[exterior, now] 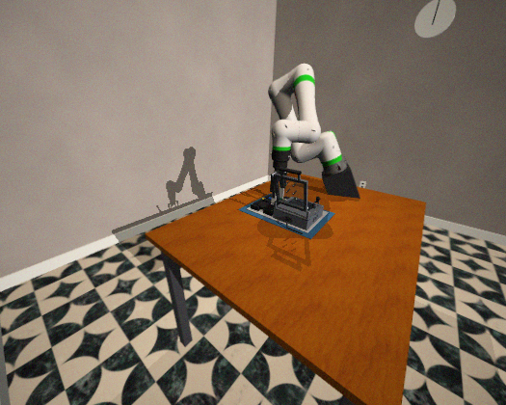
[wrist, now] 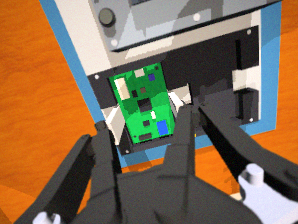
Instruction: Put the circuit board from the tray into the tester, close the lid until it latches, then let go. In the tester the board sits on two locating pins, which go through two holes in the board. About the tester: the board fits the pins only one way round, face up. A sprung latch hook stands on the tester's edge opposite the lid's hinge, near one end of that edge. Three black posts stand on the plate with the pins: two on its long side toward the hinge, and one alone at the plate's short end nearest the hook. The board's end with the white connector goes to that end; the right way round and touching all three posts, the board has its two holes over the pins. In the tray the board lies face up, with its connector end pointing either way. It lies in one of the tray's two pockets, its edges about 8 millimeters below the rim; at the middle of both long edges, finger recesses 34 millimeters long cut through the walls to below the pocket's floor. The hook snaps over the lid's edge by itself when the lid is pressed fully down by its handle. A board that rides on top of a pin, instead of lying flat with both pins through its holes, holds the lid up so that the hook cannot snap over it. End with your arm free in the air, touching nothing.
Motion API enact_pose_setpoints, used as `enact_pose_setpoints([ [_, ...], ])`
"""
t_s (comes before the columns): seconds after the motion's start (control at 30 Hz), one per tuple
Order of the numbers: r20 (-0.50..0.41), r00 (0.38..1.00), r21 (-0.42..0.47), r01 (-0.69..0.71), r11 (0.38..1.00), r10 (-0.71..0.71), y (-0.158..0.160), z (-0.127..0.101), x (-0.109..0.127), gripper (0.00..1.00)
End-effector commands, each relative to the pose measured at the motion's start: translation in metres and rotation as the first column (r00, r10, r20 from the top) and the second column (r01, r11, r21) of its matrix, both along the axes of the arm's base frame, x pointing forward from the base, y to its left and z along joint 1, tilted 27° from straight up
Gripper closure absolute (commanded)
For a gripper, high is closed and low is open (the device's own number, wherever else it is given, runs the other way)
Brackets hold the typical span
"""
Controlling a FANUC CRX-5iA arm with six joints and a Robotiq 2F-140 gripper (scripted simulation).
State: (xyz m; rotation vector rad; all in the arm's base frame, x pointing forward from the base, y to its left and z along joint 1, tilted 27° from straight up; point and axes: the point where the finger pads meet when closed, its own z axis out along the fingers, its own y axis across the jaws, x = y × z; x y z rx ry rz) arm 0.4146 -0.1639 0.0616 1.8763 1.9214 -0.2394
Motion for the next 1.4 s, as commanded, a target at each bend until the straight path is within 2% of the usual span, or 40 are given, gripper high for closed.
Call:
enact_pose_setpoints([
  [0.0, 0.000, 1.000, 0.000, 0.000, 1.000, 0.000, 0.0001, 0.0001, 0.0001, 0.53],
  [1.37, 0.000, 1.000, 0.000, 0.000, 1.000, 0.000, 0.0001, 0.0001, 0.0001, 0.54],
])
